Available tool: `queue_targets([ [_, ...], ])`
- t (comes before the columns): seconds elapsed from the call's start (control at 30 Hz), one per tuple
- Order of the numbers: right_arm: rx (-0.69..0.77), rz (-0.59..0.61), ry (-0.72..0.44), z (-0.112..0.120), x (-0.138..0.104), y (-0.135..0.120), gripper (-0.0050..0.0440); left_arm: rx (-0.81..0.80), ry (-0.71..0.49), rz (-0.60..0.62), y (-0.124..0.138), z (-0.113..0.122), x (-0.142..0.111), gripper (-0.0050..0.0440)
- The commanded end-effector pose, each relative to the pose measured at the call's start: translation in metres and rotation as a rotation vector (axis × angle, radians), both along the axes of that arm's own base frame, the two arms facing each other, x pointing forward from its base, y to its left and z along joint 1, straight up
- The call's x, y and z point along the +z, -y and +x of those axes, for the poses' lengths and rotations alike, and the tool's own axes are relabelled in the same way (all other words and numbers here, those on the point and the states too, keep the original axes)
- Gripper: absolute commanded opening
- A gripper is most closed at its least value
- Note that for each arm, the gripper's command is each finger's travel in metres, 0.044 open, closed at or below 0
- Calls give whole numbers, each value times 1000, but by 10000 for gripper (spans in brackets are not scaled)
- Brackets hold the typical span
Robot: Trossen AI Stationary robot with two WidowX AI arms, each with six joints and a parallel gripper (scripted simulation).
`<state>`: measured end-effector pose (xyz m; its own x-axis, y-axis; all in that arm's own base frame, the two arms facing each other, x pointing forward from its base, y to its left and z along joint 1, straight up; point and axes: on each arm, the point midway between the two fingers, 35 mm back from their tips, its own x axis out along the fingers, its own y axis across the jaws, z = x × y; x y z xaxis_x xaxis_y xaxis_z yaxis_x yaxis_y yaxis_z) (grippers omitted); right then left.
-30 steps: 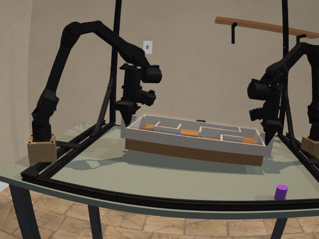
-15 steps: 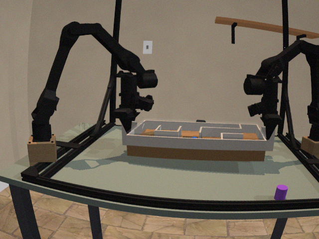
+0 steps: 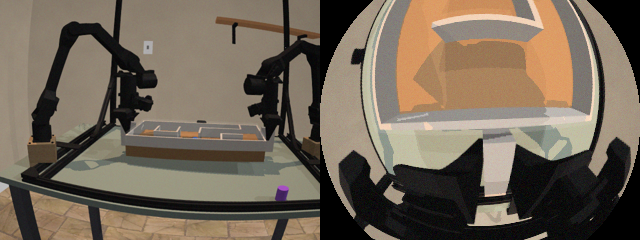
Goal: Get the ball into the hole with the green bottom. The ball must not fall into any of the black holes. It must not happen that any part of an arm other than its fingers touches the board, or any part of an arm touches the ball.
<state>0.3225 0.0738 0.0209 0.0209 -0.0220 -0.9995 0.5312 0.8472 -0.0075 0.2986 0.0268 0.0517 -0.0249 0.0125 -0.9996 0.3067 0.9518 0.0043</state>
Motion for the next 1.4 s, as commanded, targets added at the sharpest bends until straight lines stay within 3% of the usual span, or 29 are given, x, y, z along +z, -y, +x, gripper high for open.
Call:
queue_targets([
  [0.0, 0, 27, -17, 4, 11, -1, 20, -2, 22, -18, 0, -5, -9, 20],
  [0.17, -1, 48, -64, 6, 24, 0, 20, -2, 73, -27, 0, -7, -22, 20],
  [0.63, -1, 54, -62, 5, 24, 1, 20, -3, 73, -34, 0, -7, -22, 20],
  [1.1, 0, -7, 19, 2, -1, -2, 20, -2, -21, 6, 1, -3, 3, 20],
  [1.37, -1, -14, 17, 2, -2, -2, 20, -3, -21, 13, 2, -3, 3, 20],
])
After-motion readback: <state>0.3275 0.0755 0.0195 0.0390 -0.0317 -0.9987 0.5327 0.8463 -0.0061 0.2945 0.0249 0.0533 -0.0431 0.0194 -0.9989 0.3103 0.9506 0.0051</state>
